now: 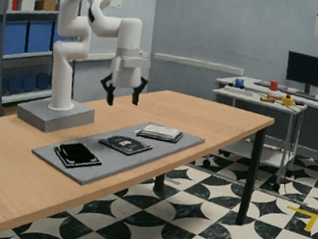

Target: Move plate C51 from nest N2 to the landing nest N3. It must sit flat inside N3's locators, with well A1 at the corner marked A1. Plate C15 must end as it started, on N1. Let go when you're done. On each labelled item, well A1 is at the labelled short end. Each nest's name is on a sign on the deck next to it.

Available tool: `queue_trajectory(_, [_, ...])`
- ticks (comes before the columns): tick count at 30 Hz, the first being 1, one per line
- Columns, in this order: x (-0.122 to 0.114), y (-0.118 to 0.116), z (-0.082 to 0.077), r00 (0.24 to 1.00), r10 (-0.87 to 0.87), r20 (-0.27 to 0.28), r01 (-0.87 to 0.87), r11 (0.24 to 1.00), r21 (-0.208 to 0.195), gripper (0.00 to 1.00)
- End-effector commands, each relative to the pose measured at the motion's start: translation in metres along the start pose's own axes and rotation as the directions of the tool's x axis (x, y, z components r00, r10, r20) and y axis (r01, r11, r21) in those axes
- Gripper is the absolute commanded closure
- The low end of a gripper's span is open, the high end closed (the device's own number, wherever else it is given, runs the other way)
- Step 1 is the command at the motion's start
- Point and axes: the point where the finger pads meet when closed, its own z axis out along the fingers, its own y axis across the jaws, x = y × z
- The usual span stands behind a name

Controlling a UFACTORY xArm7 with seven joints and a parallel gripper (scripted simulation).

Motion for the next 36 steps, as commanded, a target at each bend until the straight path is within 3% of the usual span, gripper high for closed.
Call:
queue_trajectory(1, [0.006, 0.016, 0.003, 1.000, -0.002, 0.002, 0.002, 1.000, 0.011, 0.00])
queue_trajectory(36, [0.016, 0.155, 0.044, 1.000, -0.011, 0.012, 0.011, 1.000, 0.020, 0.00])
